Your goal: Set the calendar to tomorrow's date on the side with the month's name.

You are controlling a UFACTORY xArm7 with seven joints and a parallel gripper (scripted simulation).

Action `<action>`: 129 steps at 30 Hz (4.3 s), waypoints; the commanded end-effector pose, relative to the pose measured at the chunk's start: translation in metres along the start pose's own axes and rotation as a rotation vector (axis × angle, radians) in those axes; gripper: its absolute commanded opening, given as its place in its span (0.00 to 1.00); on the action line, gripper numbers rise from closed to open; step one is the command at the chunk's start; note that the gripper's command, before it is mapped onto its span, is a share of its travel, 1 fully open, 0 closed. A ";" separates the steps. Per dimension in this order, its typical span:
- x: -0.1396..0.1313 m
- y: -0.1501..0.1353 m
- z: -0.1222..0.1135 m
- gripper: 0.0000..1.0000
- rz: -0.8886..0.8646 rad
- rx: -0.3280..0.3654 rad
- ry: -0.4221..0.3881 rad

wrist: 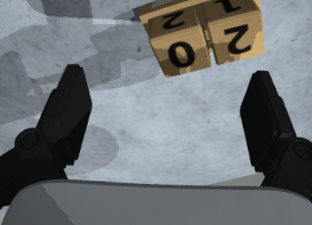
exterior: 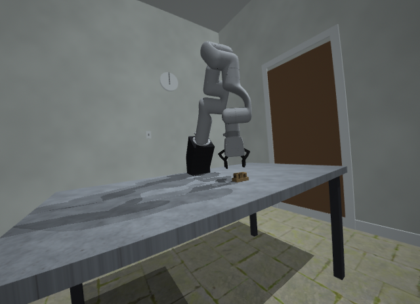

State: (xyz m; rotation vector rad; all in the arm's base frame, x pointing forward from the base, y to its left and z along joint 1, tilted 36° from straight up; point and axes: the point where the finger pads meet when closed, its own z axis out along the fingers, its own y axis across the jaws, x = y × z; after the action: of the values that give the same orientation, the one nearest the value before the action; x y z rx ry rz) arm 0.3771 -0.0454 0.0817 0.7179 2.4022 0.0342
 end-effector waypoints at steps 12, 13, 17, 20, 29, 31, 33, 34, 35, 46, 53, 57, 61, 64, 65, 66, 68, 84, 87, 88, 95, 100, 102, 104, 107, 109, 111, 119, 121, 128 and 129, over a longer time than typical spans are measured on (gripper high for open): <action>-0.005 0.027 0.002 1.00 0.131 -0.001 -0.001; -0.005 0.027 0.002 1.00 0.131 -0.001 -0.001; -0.005 0.029 0.002 1.00 0.131 -0.001 -0.001; -0.006 0.030 0.002 1.00 0.163 -0.001 -0.001; -0.010 0.057 0.004 1.00 0.262 -0.001 -0.001; -0.010 0.057 0.004 1.00 0.262 -0.001 -0.001; -0.010 0.058 0.004 1.00 0.262 -0.001 -0.001; -0.010 0.058 0.004 1.00 0.263 -0.001 -0.001; -0.010 0.059 0.004 1.00 0.273 -0.001 -0.001; -0.015 0.087 0.006 1.00 0.392 -0.001 -0.001; -0.016 0.091 0.006 1.00 0.502 -0.001 -0.001; -0.019 0.112 0.008 1.00 0.523 -0.001 -0.001; -0.020 0.116 0.008 1.00 0.523 -0.001 -0.001; -0.020 0.116 0.008 1.00 0.523 -0.001 -0.001; -0.020 0.116 0.008 1.00 0.523 -0.001 -0.001; -0.020 0.116 0.008 1.00 0.523 -0.001 -0.001; -0.020 0.116 0.008 1.00 0.523 -0.001 -0.001; -0.020 0.116 0.008 1.00 0.523 -0.001 -0.001; -0.020 0.116 0.008 1.00 0.523 -0.001 -0.001; -0.020 0.116 0.008 1.00 0.523 -0.001 -0.001; -0.020 0.116 0.008 1.00 0.523 -0.001 -0.001; -0.020 0.116 0.008 1.00 0.523 -0.001 -0.001; -0.020 0.116 0.008 1.00 0.523 -0.001 -0.001; -0.020 0.116 0.008 1.00 0.523 -0.001 -0.001; -0.020 0.116 0.008 1.00 0.523 -0.001 -0.001; -0.020 0.116 0.008 1.00 0.523 -0.001 -0.001; -0.020 0.116 0.008 1.00 0.523 -0.001 -0.001; -0.020 0.116 0.008 1.00 0.523 -0.001 -0.001; -0.020 0.116 0.008 1.00 0.523 -0.001 -0.001; -0.020 0.116 0.008 1.00 0.523 -0.001 -0.001; -0.020 0.116 0.008 1.00 0.523 -0.001 -0.001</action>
State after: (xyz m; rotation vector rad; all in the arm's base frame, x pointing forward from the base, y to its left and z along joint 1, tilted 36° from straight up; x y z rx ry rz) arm 0.4509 0.0421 0.1078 1.3253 2.1494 0.2467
